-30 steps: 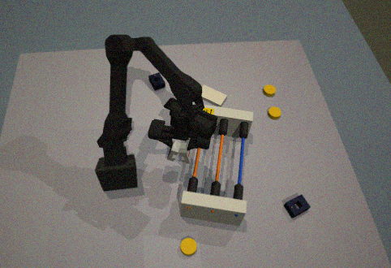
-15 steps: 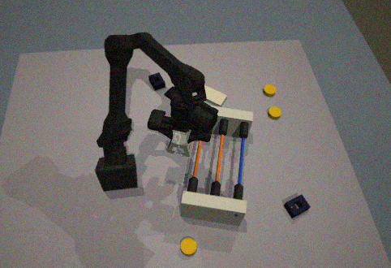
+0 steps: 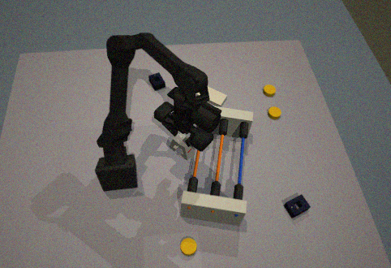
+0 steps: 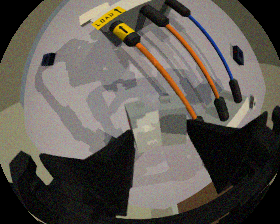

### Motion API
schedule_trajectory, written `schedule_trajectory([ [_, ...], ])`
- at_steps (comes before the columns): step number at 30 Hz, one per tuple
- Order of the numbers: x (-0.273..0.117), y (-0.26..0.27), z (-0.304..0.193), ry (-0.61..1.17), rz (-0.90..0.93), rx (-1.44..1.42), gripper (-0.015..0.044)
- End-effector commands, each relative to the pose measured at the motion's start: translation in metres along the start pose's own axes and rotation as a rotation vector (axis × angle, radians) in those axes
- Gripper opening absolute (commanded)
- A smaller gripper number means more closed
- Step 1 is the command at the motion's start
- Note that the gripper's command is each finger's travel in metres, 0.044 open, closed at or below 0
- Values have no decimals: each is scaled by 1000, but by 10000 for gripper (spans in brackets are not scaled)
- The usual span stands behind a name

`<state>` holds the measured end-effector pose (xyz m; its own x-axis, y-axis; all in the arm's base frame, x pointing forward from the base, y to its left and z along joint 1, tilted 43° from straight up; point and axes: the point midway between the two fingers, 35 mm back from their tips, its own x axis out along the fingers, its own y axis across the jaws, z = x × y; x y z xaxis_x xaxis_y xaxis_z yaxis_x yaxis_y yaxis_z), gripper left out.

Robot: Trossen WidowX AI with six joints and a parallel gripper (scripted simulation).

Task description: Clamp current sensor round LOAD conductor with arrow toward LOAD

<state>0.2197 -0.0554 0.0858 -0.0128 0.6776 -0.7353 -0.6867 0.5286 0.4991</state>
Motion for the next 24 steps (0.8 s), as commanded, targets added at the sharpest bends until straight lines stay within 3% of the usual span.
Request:
schedule_trajectory([
  [1,-1,-4,3,-3,-8,154,0],
  [24,0,-17,11,-7,-7,932,0],
])
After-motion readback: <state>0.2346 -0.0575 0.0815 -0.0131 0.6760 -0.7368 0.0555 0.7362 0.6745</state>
